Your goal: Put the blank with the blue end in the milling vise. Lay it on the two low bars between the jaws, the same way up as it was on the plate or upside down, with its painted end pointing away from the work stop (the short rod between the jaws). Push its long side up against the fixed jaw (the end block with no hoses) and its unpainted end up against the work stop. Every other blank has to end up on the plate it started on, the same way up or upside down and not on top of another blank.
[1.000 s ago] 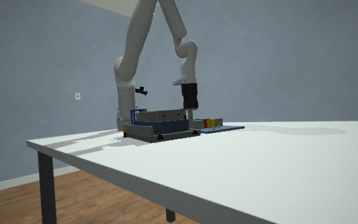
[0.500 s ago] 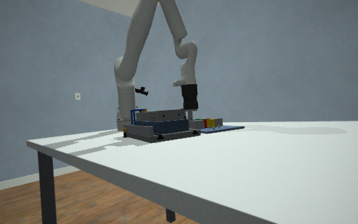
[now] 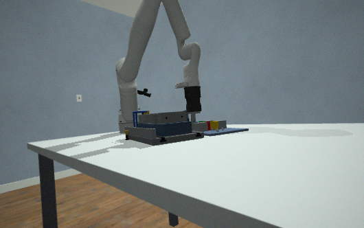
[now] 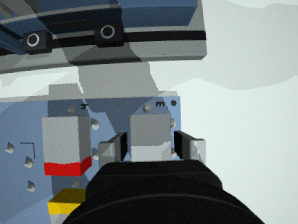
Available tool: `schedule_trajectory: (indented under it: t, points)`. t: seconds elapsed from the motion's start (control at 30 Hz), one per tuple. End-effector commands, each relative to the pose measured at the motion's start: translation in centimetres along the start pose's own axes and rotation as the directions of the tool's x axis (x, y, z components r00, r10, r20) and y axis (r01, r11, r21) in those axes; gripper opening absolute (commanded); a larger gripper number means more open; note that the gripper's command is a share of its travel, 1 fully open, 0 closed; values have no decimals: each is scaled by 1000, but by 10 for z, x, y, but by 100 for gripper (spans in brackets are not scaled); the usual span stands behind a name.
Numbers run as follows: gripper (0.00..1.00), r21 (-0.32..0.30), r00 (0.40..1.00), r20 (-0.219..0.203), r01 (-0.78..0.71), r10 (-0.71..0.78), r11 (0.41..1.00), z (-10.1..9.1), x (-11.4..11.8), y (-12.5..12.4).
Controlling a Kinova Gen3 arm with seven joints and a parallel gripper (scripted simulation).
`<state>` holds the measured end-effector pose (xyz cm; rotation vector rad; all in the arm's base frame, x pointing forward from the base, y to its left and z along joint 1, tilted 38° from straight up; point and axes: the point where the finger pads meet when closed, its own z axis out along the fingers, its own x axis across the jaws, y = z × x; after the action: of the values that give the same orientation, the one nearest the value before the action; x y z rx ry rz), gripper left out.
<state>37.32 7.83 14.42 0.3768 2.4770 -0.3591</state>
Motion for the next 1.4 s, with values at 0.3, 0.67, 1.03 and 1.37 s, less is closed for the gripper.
schedule_trajectory:
  t: [0.3,0.67,1.03,1.37]
  points:
    - [100,-1,1000,0,0,0,1000,-1,0,0]
    - [100,-1,1000,0,0,0,1000,-2,0,1]
    - [0,0,1000,0,0,0,1000,-2,0,1]
    - [0,0,1000,0,0,0,1000,-2,0,1]
